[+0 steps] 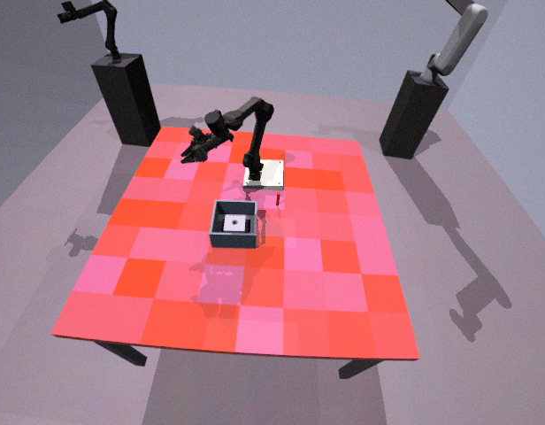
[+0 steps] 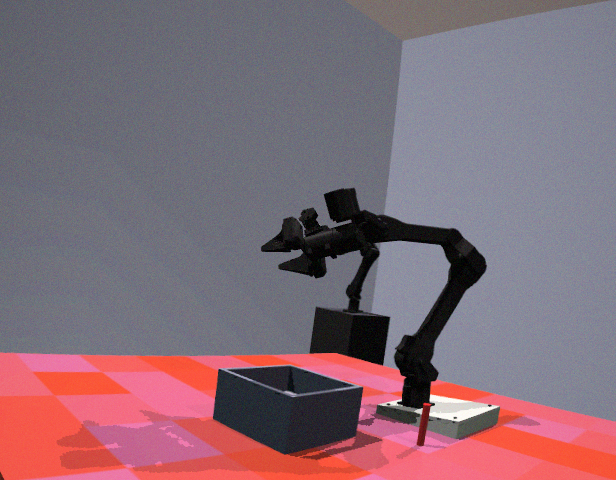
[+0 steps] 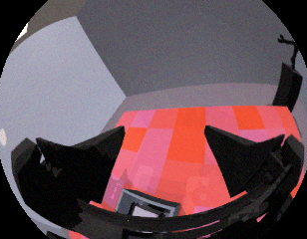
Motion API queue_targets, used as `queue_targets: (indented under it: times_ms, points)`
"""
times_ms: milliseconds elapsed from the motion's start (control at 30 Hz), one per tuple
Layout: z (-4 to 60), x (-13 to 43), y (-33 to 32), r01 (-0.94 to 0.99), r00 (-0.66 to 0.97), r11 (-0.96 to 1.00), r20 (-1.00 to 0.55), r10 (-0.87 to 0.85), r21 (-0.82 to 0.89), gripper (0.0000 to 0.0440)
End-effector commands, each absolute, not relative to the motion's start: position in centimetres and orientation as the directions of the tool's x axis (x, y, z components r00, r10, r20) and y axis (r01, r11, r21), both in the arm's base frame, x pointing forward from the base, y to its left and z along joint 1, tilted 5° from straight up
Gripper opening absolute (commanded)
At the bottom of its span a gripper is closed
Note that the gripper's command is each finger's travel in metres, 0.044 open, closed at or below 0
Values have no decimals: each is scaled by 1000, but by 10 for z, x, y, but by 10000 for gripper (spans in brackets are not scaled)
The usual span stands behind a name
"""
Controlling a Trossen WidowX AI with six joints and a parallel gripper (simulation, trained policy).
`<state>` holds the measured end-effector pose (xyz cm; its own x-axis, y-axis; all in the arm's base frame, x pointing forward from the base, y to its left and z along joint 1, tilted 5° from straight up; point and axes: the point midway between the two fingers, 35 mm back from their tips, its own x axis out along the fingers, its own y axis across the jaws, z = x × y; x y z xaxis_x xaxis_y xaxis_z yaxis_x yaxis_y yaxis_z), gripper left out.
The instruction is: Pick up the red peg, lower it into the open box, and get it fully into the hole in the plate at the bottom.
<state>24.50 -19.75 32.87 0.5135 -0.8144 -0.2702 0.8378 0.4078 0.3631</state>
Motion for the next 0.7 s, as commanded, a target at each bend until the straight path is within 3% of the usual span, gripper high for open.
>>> queue_targets:
  times_ms: [0, 333, 667]
  points:
    - [314, 259, -177, 829, 551, 449, -352, -757, 334, 440]
    - [267, 280, -105, 782, 590, 576, -583, -559, 239, 440]
    - [224, 268, -26, 714, 510, 682, -786, -350, 159, 440]
